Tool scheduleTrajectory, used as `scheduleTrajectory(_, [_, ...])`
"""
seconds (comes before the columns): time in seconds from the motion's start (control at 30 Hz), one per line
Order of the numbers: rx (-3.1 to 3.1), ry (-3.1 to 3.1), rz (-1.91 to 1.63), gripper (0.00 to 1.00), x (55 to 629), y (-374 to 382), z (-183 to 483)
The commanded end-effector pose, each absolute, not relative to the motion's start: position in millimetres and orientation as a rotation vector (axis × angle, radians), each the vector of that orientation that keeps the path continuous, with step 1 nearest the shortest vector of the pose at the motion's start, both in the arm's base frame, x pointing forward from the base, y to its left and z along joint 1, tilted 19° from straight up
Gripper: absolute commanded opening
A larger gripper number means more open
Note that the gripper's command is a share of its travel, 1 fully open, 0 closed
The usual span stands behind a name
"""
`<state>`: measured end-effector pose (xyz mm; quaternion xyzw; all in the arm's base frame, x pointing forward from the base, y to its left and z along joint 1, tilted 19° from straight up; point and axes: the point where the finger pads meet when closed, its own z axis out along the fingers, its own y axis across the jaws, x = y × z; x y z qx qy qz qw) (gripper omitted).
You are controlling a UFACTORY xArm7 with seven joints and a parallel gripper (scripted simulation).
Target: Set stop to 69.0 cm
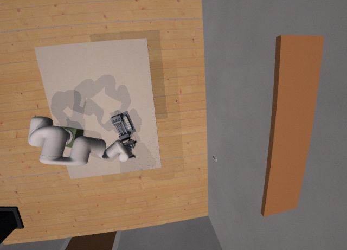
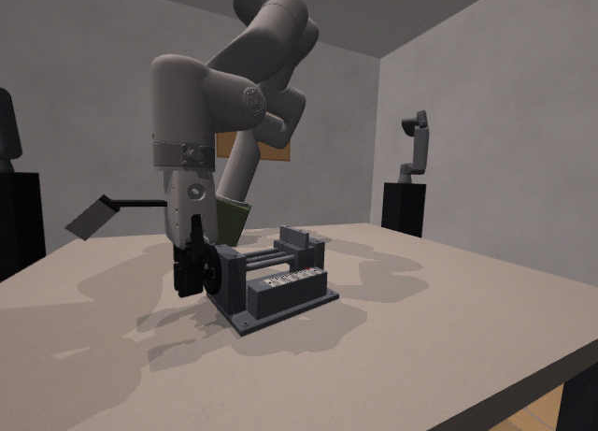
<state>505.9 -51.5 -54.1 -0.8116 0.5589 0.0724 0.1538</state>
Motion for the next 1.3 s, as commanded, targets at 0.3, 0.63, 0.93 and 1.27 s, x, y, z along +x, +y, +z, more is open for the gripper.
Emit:
scheduleTrajectory(0.3, [-2.326,1.605,0.204,0.06,505.5,-54.8,-49.5])
scheduleTrajectory(0.63, [-2.326,1.605,0.204,0.06,504.8,-55.7,-47.7])
scheduleTrajectory(0.93, [-2.326,1.605,0.204,0.06,504.0,-56.6,-46.0])
scheduleTrajectory(1.27, [-2.326,1.605,0.204,0.06,503.3,-57.2,-45.0])
